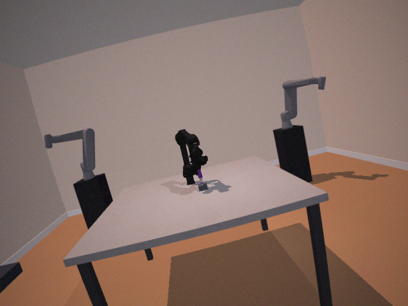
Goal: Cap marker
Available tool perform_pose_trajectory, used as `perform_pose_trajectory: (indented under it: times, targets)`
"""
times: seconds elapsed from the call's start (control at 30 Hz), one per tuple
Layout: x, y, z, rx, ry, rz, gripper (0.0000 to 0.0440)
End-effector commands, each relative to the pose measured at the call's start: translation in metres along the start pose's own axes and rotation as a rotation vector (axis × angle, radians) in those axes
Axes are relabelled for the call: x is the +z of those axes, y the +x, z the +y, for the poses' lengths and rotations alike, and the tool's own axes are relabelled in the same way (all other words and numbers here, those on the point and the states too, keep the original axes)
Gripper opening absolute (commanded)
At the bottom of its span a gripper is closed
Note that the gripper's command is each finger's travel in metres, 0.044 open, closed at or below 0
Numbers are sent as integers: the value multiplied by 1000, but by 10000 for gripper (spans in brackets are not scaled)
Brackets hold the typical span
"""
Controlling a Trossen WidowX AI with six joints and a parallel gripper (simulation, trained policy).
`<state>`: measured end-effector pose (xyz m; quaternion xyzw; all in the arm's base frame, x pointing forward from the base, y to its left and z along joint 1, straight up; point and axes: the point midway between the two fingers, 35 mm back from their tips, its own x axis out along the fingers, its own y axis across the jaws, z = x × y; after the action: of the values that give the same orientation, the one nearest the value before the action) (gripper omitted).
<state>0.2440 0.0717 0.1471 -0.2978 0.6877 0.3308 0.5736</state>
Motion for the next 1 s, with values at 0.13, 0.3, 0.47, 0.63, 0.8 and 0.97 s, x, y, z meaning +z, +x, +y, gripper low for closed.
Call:
perform_pose_trajectory:
  times: [0.13, 0.3, 0.47, 0.63, 0.8, 0.97]
  targets:
    - [-1, 23, 2, 36, -34, 18, 0]
    - [0, 35, 2, 42, -60, 18, 0]
    - [1, 44, 1, 39, -90, 14, 0]
    - [2, 47, 1, 38, -100, 13, 3]
    - [2, 48, 1, 37, -105, 12, 6]
    - [3, 49, 1, 36, -108, 11, 9]
